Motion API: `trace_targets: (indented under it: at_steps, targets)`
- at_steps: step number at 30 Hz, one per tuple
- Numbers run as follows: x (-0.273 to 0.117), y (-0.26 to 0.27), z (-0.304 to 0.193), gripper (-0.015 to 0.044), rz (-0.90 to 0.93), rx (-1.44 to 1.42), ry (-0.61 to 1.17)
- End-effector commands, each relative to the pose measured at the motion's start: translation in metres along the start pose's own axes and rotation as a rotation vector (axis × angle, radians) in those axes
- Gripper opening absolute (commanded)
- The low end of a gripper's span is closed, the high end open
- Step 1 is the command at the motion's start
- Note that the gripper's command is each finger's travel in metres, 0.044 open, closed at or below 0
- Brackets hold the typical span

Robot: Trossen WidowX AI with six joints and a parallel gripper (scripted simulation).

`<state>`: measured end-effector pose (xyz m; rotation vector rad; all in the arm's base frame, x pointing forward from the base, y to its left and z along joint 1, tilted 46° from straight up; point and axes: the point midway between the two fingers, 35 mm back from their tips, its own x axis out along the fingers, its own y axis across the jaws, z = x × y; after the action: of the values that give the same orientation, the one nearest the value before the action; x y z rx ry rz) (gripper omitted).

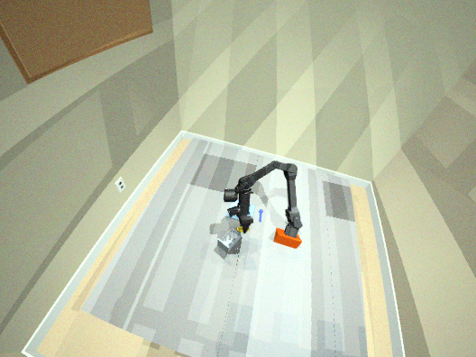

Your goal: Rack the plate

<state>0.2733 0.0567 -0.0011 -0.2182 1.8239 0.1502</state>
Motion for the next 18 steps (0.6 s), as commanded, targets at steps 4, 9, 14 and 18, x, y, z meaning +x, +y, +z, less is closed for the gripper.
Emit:
trace_targets:
  at_steps: [4,9,14,18]
  targets:
    - [0.007,-0.005,-0.001,0.0,0.111,-0.122,-0.064]
    - [0.011,-0.009,-0.001,0.0,0.181,-0.219,-0.131]
    - [0.014,-0.014,-0.001,0.0,0.238,-0.316,-0.213]
    - [0.016,-0.018,0.0,0.0,0.272,-0.393,-0.285]
